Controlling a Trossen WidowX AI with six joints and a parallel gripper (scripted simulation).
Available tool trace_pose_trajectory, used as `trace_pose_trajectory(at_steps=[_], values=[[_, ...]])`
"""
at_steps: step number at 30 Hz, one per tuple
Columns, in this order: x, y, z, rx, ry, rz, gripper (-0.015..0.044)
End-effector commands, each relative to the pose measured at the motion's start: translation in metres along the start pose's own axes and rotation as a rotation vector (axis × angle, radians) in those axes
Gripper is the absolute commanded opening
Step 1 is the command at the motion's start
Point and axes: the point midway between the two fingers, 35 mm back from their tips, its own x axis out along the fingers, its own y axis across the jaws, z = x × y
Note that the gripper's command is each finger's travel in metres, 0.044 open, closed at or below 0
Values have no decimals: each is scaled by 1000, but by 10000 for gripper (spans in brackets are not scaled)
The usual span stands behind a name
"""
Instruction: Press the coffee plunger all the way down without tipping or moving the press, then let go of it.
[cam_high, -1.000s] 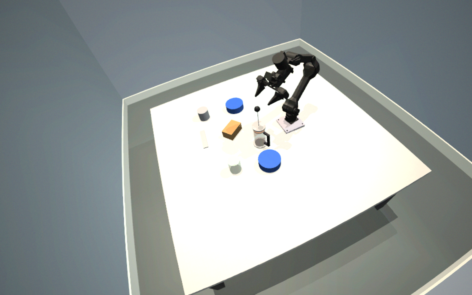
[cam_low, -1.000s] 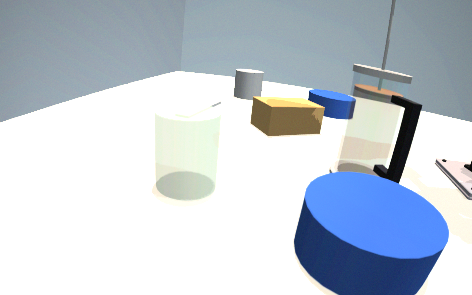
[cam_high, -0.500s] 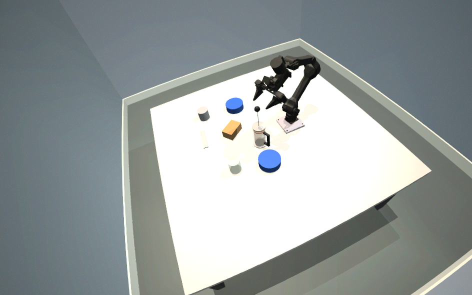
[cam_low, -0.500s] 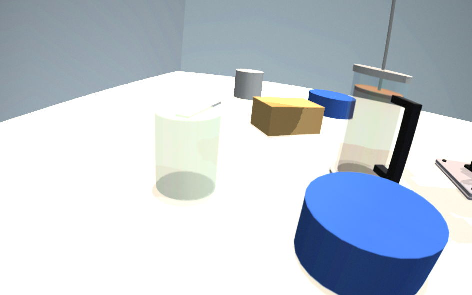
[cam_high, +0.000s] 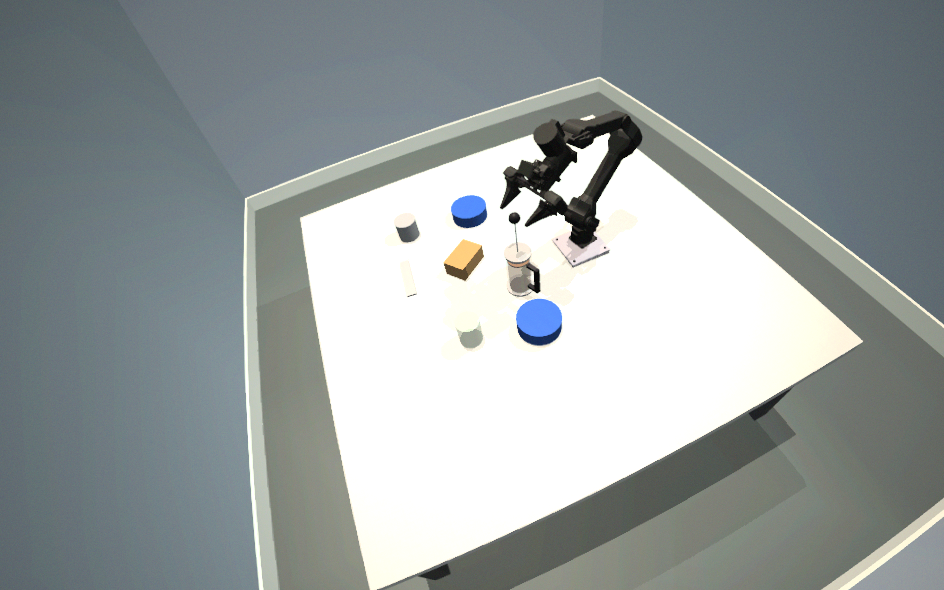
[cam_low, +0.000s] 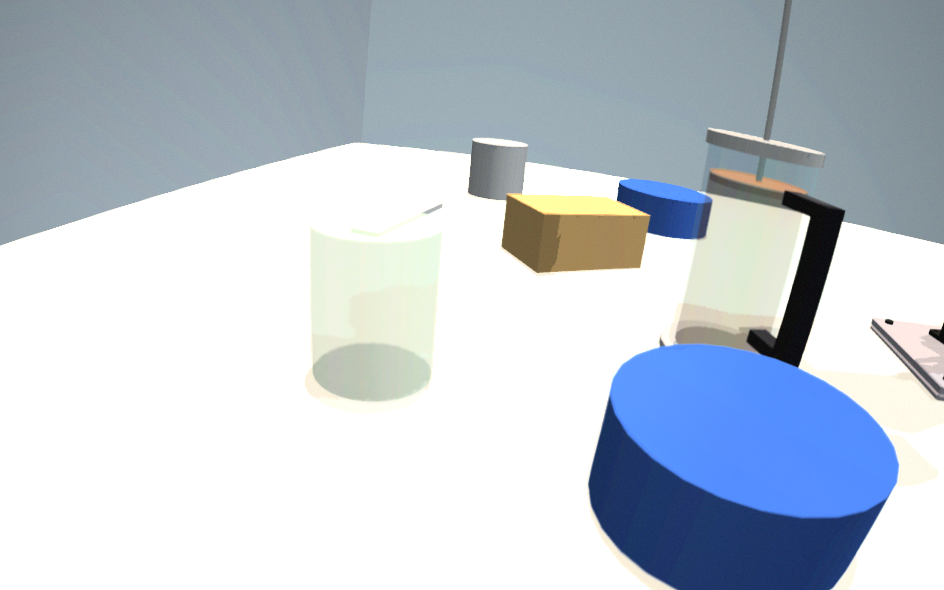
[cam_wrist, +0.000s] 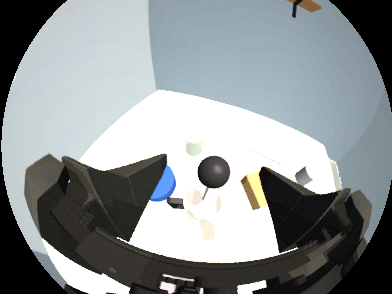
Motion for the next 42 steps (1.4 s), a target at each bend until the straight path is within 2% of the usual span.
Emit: trace_pose_trajectory(at_steps=[1, 11, 16, 42], values=[[4, 0, -2, -6, 4, 4, 414], [4, 0, -2, -6, 4, 4, 151], [4, 0, -2, -6, 4, 4, 123], [19, 0, -26, -6, 4, 4, 123]])
